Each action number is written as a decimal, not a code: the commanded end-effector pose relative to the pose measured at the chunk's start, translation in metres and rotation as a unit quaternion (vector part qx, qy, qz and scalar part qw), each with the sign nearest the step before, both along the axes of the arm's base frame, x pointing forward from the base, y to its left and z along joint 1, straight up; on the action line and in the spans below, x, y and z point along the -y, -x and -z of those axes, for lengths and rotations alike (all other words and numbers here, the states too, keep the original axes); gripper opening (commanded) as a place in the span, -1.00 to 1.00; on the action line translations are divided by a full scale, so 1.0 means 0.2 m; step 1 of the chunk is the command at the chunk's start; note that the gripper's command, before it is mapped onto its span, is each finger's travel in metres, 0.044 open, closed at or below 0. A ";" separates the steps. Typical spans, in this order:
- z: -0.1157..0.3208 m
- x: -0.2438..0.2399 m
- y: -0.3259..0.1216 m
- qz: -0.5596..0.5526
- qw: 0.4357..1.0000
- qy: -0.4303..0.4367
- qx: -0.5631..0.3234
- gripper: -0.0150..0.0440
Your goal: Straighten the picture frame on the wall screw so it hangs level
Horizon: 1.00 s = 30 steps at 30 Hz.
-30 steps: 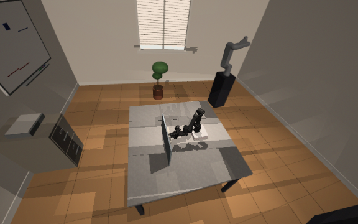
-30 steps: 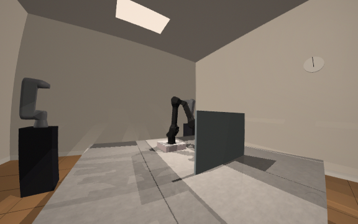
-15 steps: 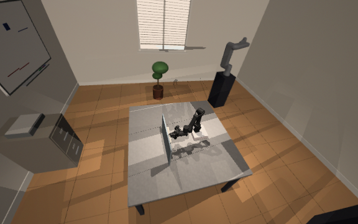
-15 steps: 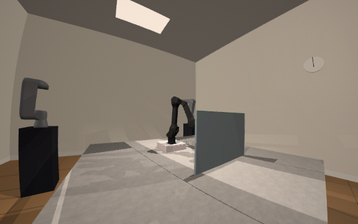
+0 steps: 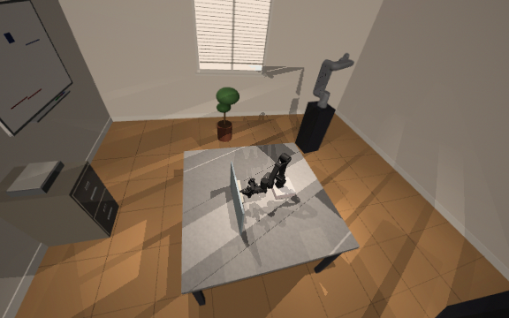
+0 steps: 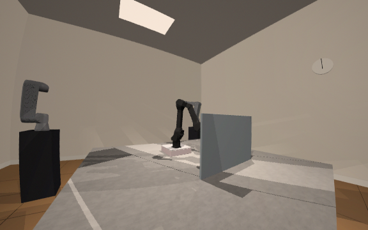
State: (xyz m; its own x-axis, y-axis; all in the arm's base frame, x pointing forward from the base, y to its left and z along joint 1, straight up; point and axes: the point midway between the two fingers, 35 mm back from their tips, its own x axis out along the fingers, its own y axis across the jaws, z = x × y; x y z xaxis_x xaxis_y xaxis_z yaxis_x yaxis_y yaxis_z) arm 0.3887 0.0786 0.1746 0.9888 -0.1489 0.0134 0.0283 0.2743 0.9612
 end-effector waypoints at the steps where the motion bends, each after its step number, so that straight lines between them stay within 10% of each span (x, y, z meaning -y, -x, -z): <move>1: 0.00 0.00 0.00 -0.002 1.000 0.000 0.001 -0.30; 30: -0.03 -0.01 0.00 -0.002 1.000 0.000 0.001 -0.49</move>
State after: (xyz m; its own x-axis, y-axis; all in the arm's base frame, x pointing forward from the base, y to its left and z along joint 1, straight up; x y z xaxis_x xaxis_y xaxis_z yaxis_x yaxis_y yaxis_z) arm 0.3885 0.0789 0.1758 0.9890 -0.1477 0.0056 0.0360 0.2778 0.9600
